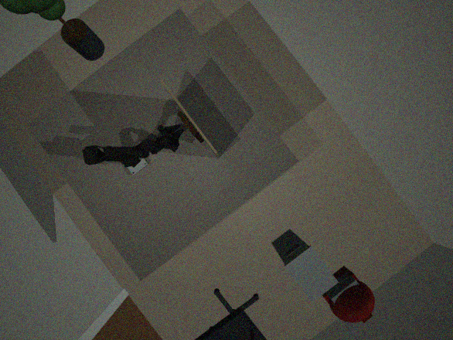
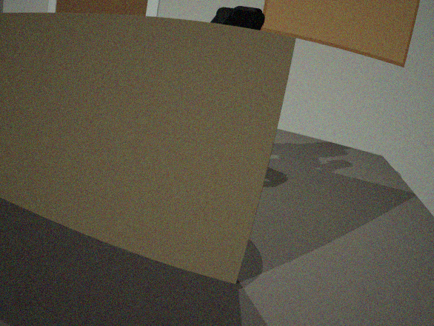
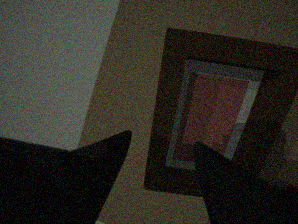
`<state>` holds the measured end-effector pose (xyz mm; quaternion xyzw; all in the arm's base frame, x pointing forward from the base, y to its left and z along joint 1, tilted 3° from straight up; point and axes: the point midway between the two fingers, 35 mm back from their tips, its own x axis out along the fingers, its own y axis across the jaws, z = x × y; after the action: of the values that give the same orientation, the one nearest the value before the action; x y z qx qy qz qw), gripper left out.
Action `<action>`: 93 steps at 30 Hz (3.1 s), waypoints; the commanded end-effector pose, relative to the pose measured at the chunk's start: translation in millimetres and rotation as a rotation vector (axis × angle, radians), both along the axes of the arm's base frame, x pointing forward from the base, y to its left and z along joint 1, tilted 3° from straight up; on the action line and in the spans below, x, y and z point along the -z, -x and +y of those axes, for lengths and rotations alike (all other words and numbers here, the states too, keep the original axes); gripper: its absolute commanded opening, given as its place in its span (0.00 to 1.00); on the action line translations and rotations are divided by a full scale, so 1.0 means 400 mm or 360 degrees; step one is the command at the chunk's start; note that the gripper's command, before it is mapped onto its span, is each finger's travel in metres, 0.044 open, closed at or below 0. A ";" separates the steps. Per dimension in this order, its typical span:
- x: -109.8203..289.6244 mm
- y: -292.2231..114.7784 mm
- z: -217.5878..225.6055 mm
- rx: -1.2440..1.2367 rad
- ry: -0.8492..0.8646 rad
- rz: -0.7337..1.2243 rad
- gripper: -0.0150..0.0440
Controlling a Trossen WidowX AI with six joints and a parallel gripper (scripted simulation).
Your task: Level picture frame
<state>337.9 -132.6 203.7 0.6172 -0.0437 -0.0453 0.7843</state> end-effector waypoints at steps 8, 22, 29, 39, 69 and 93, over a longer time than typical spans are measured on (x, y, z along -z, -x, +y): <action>-0.007 -0.042 -0.009 0.0005 -0.0001 -0.0009 0.69; -0.007 -0.092 -0.014 0.0005 -0.0001 -0.0012 0.69; -0.007 -0.092 -0.014 0.0005 -0.0001 -0.0012 0.69; -0.007 -0.092 -0.014 0.0005 -0.0001 -0.0012 0.69; -0.008 -0.093 -0.015 0.0005 -0.0001 -0.0012 0.37; -0.016 -0.092 -0.011 0.0005 -0.0001 -0.0012 0.25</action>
<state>374.8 -137.6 207.0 0.6173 -0.0461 -0.0462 0.7840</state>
